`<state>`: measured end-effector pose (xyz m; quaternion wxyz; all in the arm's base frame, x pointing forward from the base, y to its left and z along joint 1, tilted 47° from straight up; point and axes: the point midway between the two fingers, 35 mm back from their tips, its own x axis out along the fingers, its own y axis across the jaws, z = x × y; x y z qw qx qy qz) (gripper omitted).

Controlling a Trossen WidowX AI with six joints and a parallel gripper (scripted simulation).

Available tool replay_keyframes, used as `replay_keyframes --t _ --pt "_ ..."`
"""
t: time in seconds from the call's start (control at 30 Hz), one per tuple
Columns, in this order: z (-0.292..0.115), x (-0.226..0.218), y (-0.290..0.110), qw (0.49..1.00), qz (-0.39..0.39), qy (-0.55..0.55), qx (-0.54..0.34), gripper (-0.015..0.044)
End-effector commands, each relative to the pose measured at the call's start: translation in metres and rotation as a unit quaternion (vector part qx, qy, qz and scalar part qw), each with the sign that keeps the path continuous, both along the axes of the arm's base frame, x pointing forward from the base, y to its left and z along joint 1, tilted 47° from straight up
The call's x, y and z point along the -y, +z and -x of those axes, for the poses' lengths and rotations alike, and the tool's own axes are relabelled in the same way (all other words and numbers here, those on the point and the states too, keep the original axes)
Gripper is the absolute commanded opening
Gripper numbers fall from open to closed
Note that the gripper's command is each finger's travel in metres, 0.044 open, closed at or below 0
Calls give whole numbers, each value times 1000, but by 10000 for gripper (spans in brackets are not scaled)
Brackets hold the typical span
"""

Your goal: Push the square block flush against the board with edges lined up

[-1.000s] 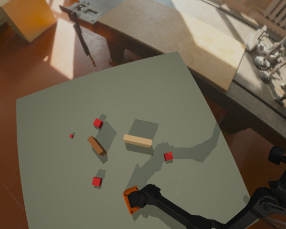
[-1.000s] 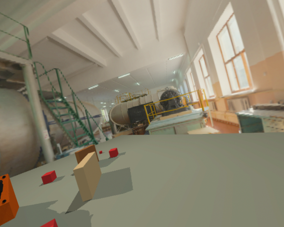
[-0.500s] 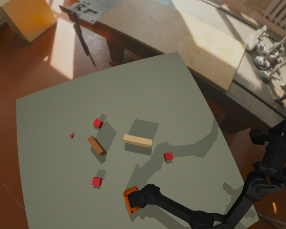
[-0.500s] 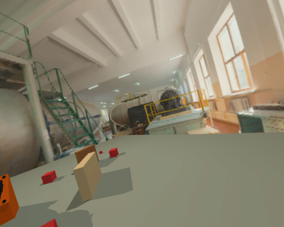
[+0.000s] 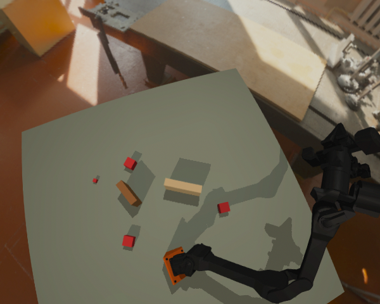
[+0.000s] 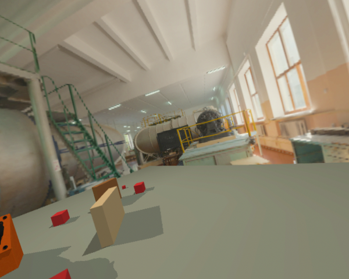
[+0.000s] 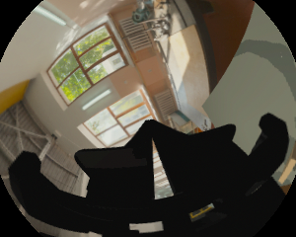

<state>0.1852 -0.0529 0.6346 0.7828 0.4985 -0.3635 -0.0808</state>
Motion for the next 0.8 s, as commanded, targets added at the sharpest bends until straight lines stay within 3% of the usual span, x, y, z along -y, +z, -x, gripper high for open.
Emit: replay_keyframes --t 0.0,0.37,0.77 --pt "-37 -15 -22 997 33 7 -64 0" --pt "-113 -37 -96 969 75 10 -236 0" --pt "-167 -52 -194 898 117 5 -425 0"
